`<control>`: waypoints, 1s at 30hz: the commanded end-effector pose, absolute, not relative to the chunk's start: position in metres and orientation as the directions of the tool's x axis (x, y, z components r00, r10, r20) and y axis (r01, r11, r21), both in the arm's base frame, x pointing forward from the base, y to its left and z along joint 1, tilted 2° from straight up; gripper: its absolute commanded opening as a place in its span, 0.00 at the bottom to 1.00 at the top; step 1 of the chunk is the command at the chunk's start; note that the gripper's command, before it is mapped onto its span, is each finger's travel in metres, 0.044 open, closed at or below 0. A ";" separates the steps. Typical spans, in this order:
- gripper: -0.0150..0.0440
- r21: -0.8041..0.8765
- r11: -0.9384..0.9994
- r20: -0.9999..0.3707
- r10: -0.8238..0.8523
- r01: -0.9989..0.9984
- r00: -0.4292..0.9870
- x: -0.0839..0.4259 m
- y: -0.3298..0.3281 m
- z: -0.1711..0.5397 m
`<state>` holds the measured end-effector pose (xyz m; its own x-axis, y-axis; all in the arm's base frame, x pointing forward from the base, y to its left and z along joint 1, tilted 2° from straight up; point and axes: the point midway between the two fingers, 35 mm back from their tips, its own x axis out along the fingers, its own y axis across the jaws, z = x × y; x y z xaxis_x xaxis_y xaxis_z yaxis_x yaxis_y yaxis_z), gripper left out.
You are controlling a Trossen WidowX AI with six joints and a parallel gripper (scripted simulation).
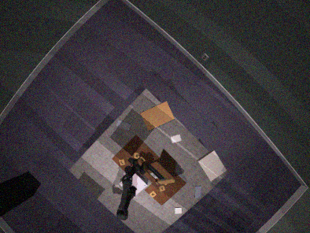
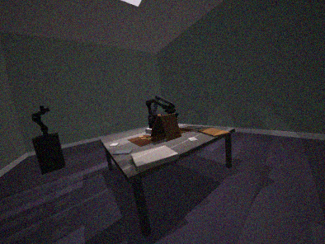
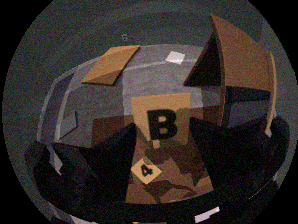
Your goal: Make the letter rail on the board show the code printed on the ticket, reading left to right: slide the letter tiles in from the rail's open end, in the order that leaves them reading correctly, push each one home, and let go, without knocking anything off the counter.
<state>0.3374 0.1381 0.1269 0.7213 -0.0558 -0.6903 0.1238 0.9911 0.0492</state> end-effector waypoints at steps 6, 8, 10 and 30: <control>0.25 0.049 0.992 -0.689 -0.052 0.118 0.723 0.337 0.134 0.128; 0.25 0.049 0.992 -0.689 -0.052 0.118 0.723 0.337 0.133 0.128; 0.25 0.049 0.992 -0.689 -0.052 0.118 0.723 0.337 0.132 0.128; 0.25 0.048 0.992 -0.689 -0.052 0.118 0.723 0.336 0.122 0.127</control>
